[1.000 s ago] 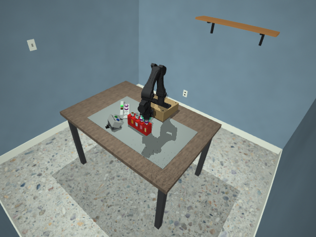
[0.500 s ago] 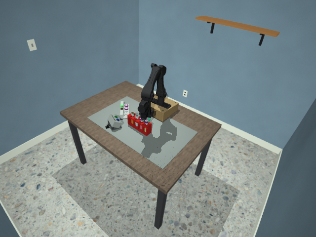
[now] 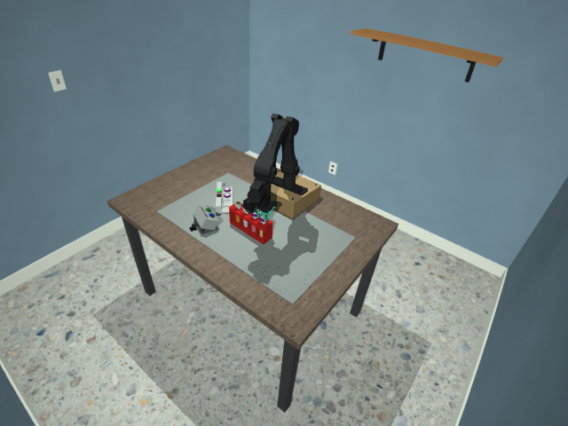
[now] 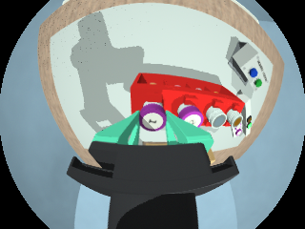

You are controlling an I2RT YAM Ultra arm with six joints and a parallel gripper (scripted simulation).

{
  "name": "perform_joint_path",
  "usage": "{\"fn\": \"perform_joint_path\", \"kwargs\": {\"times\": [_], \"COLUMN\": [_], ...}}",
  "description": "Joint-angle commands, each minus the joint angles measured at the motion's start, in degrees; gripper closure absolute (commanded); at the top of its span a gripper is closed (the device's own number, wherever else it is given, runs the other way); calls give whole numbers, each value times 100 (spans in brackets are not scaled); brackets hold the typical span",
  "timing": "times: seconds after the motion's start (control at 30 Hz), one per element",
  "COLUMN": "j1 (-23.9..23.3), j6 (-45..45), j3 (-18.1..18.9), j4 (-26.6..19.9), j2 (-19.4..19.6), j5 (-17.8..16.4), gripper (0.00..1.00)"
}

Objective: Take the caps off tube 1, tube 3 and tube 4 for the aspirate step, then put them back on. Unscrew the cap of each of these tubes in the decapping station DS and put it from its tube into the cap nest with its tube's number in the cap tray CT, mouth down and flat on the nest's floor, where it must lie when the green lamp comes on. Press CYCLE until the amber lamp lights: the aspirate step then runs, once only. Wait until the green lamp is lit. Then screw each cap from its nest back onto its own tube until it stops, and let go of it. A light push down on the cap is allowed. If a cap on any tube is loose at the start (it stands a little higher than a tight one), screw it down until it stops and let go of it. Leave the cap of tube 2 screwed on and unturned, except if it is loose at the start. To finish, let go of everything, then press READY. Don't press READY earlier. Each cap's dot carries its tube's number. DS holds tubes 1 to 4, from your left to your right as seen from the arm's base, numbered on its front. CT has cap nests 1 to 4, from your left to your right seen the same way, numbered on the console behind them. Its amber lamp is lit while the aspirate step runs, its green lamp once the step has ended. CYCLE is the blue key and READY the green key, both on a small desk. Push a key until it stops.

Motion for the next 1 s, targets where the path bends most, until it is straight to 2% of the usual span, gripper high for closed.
{"fn": "perform_joint_path", "kwargs": {"times": [0.0, 0.17, 0.2, 0.6, 0.93, 0.97], "j1": [-4, -4, -4, -4, -3, -3], "j6": [781, 782, 782, 782, -1509, -1509], "j3": [12, 12, 7, 8, 22, 22], "j4": [10, 10, 17, 17, -6, -6], "j2": [-34, -34, -31, -31, -40, -40], "j5": [-28, -28, -28, -28, -29, -29], "gripper": [100, 100, 51, 51, 51, 51]}}
